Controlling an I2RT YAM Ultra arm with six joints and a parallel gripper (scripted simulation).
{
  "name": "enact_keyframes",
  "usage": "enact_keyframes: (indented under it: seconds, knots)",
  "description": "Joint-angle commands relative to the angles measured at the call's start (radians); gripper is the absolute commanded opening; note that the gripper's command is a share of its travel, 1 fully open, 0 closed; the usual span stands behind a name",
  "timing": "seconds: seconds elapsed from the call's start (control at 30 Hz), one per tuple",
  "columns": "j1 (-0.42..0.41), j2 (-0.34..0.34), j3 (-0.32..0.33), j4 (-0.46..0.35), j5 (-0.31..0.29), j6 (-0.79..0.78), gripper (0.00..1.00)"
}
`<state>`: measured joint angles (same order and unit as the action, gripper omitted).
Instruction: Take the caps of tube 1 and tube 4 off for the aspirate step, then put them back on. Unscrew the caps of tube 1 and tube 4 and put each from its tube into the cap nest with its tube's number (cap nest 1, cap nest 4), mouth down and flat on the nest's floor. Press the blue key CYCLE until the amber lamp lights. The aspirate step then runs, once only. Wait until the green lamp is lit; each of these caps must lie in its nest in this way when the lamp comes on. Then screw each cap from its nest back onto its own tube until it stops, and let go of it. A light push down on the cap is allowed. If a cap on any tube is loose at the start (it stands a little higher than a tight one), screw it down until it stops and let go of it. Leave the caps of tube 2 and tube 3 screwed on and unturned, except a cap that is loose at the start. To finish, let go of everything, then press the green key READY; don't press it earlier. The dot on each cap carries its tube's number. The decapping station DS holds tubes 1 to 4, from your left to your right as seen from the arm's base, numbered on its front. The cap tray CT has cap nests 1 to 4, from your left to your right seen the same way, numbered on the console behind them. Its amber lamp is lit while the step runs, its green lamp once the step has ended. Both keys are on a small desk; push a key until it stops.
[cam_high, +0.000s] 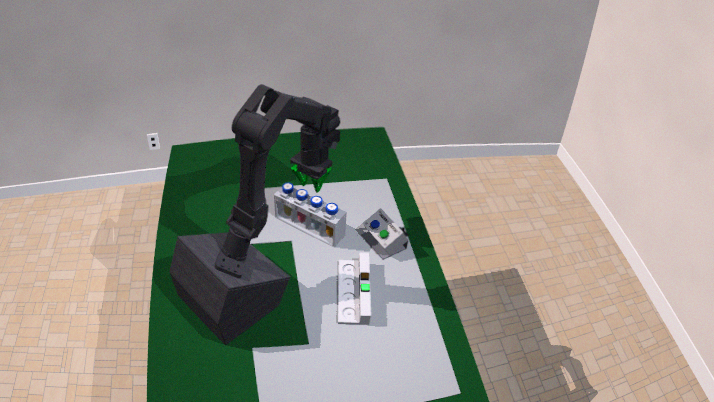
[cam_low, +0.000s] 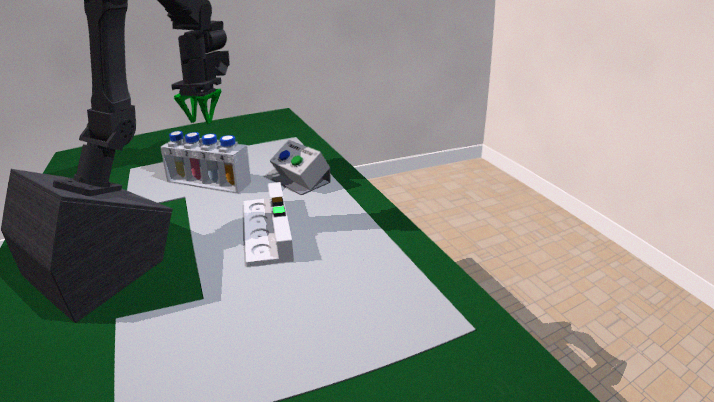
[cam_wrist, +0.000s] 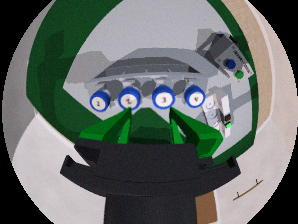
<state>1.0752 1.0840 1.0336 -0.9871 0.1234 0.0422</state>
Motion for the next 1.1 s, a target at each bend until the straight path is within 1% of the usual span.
enact_keyframes:
  seconds: [0.0, 0.03, 0.33, 0.67, 0.73, 0.8, 1.07]
  knots:
    - [-0.120, -0.014, 0.010, -0.004, -0.081, -0.268, 0.49]
    - [-0.131, -0.013, 0.011, -0.004, -0.087, -0.277, 0.49]
    - [-0.131, -0.013, 0.011, -0.004, -0.087, -0.278, 0.49]
    - [-0.137, 0.033, -0.068, 0.122, -0.090, -0.282, 0.49]
    - [-0.137, 0.033, -0.068, 0.122, -0.090, -0.282, 0.49]
    - [-0.138, 0.043, -0.081, 0.145, -0.090, -0.283, 0.49]
    - [-0.138, 0.043, -0.081, 0.145, -0.090, -0.283, 0.49]
